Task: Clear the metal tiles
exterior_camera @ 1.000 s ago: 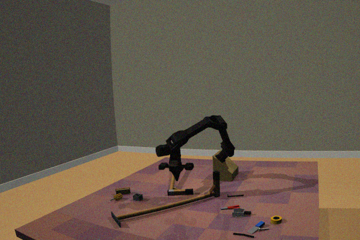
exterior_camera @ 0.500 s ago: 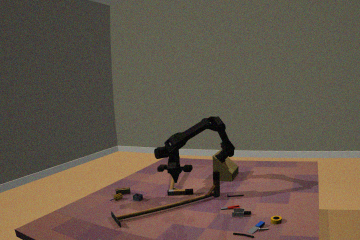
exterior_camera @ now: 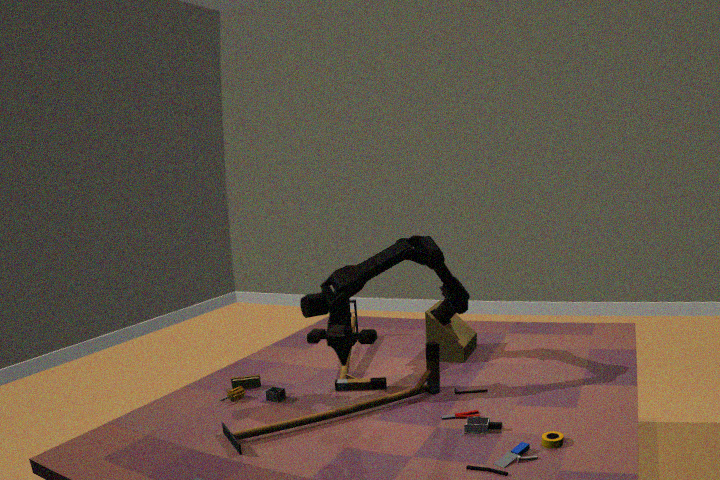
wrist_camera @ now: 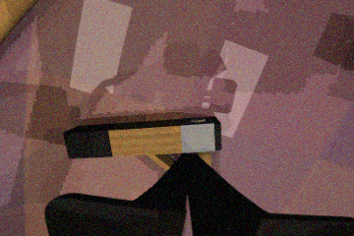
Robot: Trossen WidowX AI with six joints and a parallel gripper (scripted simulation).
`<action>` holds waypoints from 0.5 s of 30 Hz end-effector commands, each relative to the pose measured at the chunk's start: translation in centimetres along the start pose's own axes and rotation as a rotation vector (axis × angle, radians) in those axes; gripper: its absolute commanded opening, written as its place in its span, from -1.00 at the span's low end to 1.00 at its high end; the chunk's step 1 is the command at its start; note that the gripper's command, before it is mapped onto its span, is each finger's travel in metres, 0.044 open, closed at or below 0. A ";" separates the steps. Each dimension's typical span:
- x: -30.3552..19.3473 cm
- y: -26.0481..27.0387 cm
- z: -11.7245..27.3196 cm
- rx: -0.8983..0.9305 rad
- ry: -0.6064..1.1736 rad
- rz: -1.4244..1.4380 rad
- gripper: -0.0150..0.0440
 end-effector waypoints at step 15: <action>0.1 -2.9 0.1 -0.005 -0.002 0.005 -0.49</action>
Point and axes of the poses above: the point midway between the two fingers, 35 mm back from their tips, its own z axis back along the fingers, its own y axis across the jaws, x = y × z, the point moved 3 cm from there along z, back along the fingers, and after that the axes turned 2 degrees about -z, right-handed, at the moved point
